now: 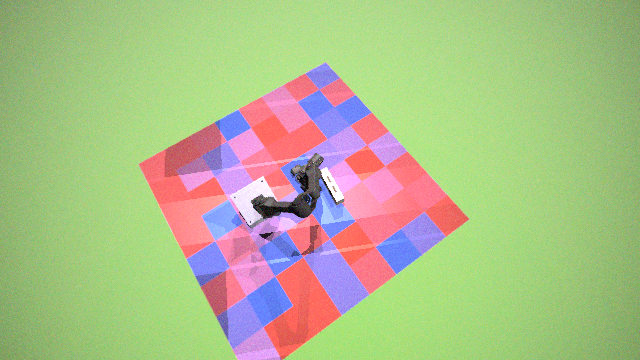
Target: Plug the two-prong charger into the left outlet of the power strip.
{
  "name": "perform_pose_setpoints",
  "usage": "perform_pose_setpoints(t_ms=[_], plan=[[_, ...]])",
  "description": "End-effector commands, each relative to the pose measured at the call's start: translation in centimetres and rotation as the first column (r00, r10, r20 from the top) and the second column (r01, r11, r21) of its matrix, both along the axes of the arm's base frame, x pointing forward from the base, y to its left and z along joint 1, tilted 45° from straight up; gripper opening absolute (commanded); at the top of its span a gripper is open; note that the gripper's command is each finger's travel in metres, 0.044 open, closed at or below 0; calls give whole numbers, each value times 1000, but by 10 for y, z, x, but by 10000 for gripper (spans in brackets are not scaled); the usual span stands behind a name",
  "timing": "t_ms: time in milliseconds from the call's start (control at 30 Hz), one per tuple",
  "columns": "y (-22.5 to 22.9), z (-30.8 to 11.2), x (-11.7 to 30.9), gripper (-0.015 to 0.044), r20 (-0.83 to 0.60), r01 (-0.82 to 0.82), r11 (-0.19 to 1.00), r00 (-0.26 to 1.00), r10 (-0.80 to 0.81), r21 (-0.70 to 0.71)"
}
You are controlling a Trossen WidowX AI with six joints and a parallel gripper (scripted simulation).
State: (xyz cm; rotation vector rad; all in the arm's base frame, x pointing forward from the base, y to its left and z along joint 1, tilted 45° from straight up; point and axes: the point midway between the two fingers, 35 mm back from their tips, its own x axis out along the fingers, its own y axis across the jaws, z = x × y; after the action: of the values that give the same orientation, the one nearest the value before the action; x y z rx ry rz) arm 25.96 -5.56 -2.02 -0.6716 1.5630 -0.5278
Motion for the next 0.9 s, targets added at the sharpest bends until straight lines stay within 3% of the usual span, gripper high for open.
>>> perform_pose_setpoints(t_ms=[0,200,867], plan=[[-8,5,-2,0,53,56,998,997,-56,-8],[-21,11,-4,0,134,147,989,980,-144,-8],[-24,15,16,0,149,162,987,976,-159,-7]])
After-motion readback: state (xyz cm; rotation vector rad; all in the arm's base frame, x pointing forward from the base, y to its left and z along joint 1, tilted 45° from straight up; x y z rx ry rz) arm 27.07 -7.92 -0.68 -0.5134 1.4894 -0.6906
